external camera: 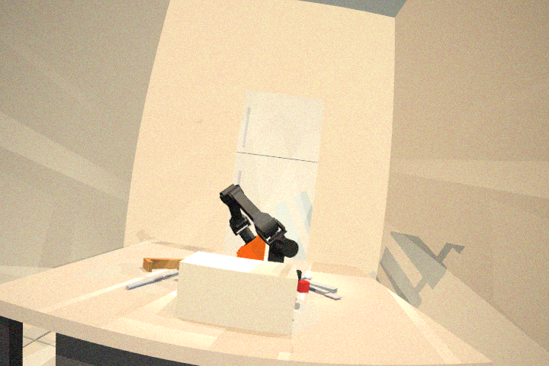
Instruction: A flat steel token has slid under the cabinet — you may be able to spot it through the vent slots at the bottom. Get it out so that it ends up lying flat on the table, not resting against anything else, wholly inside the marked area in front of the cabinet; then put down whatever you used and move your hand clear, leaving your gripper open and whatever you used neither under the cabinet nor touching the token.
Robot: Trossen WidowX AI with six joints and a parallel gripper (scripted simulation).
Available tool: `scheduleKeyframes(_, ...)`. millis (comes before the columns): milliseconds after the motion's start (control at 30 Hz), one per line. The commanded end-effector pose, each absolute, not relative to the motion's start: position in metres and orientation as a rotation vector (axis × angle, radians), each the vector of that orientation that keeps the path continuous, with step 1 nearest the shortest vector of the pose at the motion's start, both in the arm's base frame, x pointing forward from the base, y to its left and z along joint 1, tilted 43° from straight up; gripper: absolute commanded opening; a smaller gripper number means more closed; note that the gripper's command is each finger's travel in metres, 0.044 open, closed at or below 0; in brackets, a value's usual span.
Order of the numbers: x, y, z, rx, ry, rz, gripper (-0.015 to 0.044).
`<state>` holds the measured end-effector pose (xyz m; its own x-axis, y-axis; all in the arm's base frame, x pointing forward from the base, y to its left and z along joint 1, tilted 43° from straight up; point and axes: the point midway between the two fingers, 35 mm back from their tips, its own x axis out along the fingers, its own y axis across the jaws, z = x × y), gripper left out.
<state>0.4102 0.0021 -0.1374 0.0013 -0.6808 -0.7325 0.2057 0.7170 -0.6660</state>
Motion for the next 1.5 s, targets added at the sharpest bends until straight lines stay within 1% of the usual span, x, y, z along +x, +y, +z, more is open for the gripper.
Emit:
scheduleKeyframes(0,0.410,-0.005,-0.133,-0.423,1.407,-0.734,0.0000)
scheduleKeyframes(733,0.404,-0.025,-0.115,-0.424,1.407,-0.735,0.0000)
scheduleKeyframes(1467,0.388,-0.022,-0.118,-0.425,1.408,-0.735,0.0000)
